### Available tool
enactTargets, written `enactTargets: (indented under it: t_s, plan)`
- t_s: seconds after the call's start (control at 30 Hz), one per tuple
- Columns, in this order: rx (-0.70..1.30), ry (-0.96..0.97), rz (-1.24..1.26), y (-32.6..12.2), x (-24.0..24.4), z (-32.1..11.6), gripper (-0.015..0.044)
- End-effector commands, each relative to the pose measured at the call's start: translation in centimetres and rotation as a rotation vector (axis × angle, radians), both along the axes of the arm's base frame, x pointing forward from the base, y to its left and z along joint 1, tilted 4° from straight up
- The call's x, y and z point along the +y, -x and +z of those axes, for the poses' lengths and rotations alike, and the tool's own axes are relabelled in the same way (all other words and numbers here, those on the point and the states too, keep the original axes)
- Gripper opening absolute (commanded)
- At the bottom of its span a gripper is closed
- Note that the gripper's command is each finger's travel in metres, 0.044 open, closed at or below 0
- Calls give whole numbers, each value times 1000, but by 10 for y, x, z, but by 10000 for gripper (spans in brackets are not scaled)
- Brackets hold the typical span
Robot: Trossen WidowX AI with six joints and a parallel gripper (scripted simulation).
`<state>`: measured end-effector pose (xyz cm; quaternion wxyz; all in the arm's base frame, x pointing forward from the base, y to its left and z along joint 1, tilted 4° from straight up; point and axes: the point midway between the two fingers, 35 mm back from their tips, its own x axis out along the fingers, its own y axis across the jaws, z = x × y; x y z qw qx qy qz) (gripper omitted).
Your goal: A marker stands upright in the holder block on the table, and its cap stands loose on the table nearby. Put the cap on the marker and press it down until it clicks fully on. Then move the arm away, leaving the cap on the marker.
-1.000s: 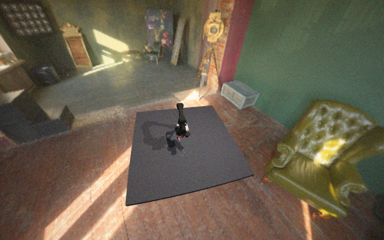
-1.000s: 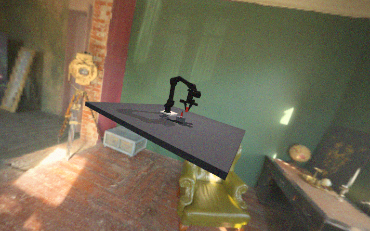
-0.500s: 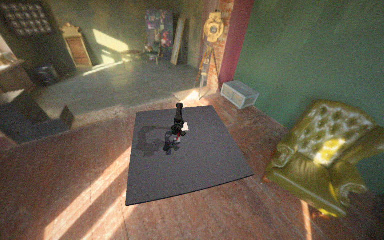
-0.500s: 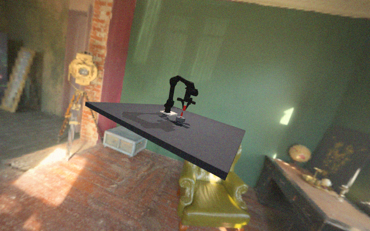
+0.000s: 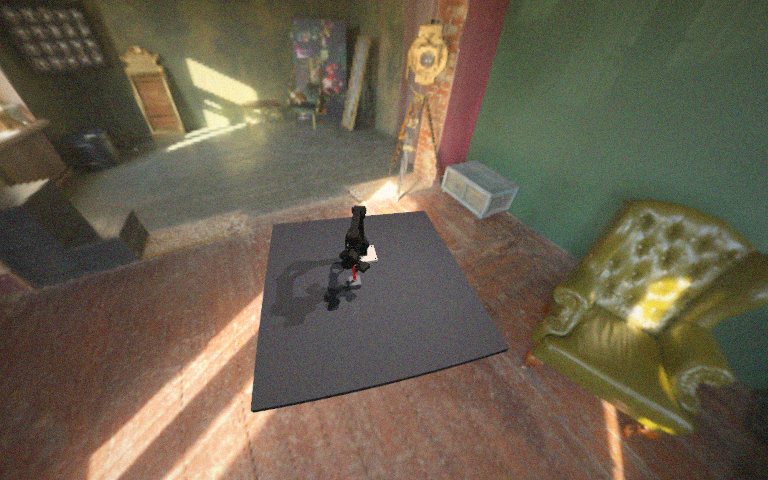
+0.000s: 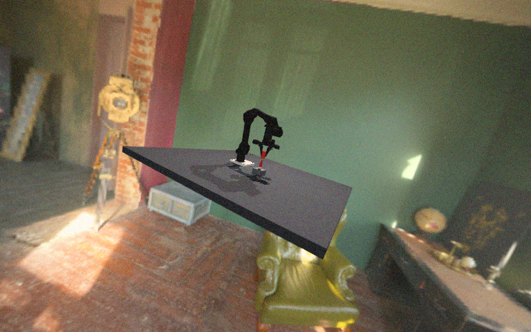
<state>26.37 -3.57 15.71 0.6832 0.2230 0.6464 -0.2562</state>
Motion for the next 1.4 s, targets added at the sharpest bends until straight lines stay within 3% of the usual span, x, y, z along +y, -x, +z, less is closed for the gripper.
enactTargets:
  t_s: [0.0, 1.37]
  plan:
    - [2, 5, 5, 0, -2, -4, 0]
    - [2, 6, 5, -1, -5, -56, 0]
